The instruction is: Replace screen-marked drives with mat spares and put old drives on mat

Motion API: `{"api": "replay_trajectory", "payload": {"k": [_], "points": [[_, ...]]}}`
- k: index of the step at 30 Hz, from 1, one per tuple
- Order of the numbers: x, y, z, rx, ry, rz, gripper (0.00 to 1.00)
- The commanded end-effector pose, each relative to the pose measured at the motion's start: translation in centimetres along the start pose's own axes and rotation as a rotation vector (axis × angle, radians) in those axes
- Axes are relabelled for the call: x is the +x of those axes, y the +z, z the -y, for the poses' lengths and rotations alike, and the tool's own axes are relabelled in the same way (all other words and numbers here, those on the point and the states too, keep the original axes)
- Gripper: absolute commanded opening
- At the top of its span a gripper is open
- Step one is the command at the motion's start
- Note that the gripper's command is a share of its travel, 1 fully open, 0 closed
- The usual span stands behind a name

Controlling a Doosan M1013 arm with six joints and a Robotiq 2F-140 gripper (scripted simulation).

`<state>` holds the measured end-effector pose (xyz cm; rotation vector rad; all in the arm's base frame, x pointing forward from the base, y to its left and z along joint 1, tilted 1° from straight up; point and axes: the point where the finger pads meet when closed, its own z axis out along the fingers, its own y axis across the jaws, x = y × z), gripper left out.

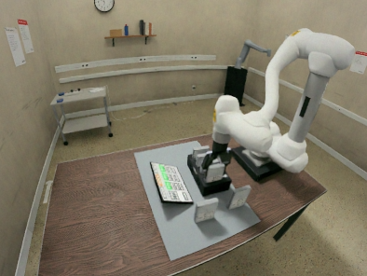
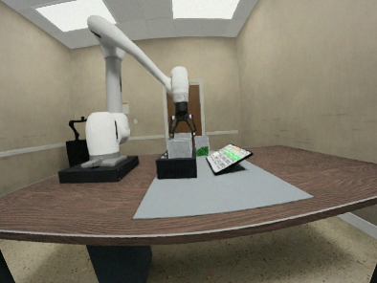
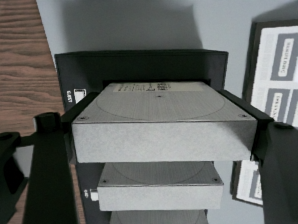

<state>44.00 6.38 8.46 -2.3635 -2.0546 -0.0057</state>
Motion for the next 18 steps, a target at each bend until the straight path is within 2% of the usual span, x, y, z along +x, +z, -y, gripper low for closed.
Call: {"api": "replay_trajectory", "payload": {"k": [1,18], "points": [[0.0,0.4,0.0,-0.001,0.0,-0.001,0.1],[0.0,1.5,0.0,-0.001,0.0,-0.001,0.1]]}}
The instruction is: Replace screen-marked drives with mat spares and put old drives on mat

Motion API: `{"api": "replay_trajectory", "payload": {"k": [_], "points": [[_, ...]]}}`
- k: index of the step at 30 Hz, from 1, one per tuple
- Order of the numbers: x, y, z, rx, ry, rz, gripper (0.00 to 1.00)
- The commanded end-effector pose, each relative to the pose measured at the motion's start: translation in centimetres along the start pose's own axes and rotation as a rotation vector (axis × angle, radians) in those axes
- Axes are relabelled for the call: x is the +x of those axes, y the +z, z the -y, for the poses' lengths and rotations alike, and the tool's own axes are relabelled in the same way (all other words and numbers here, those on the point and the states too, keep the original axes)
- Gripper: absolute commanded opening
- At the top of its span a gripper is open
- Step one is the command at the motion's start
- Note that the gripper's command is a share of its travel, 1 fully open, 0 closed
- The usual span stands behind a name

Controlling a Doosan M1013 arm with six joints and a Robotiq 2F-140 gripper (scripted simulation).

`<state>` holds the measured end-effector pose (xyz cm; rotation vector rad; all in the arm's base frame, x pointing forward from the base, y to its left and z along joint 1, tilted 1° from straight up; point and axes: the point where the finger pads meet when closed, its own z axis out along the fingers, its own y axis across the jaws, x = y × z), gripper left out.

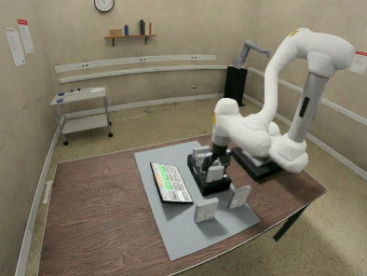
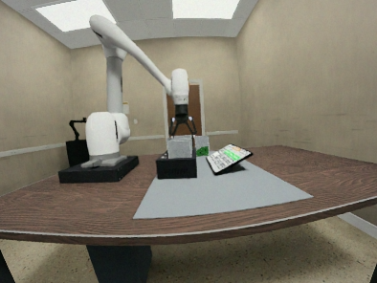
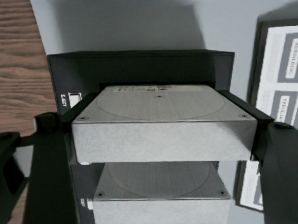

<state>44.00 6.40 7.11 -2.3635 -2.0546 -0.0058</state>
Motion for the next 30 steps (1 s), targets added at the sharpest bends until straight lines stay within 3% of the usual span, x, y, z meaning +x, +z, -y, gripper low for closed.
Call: {"api": "replay_trajectory", "payload": {"k": [1,30], "points": [[0.02,0.24,-0.04,-0.001,0.0,-0.001,0.1],[0.02,1.01,-0.04,-0.001,0.0,-0.001,0.1]]}}
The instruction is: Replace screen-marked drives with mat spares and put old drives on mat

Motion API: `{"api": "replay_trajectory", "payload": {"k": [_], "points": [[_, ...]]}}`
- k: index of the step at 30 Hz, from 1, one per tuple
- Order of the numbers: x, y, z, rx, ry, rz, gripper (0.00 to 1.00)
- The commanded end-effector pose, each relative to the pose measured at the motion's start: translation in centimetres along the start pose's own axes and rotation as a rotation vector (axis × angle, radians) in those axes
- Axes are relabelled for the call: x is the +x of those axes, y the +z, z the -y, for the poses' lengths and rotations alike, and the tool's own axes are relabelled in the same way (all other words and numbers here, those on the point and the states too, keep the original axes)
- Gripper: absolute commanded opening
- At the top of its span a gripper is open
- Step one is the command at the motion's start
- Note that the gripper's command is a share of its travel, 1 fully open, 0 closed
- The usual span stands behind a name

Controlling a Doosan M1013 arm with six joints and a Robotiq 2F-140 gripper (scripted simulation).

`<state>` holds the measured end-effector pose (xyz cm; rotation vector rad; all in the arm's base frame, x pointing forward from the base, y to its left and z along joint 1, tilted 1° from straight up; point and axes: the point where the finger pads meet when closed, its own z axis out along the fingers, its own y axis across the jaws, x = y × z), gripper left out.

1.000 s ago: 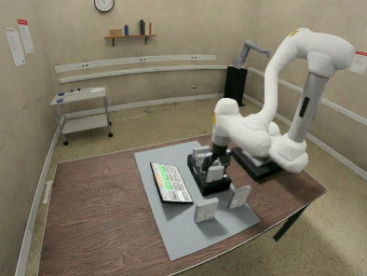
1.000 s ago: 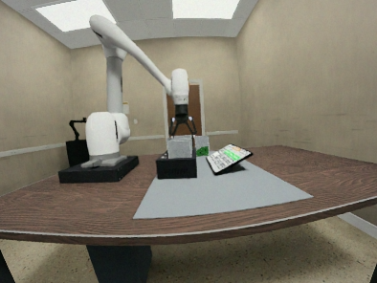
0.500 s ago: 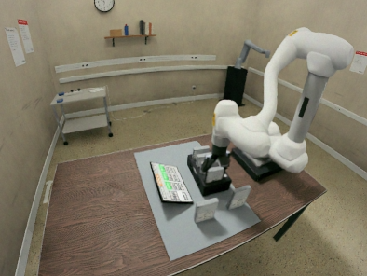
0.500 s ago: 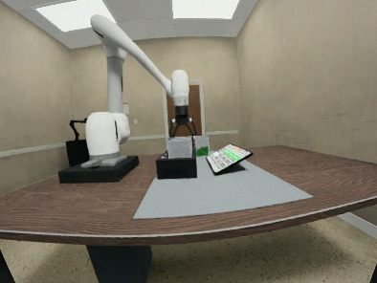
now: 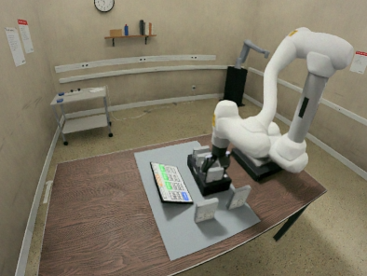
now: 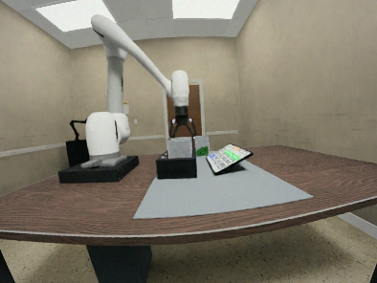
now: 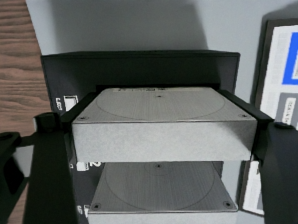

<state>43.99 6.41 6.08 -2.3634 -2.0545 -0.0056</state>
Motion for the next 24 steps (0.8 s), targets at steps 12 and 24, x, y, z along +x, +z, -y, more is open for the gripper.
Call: {"api": "replay_trajectory", "payload": {"k": [12,24], "points": [[0.02,0.0,-0.05,-0.001,0.0,-0.001,0.1],[0.02,0.0,-0.05,-0.001,0.0,-0.001,0.89]]}}
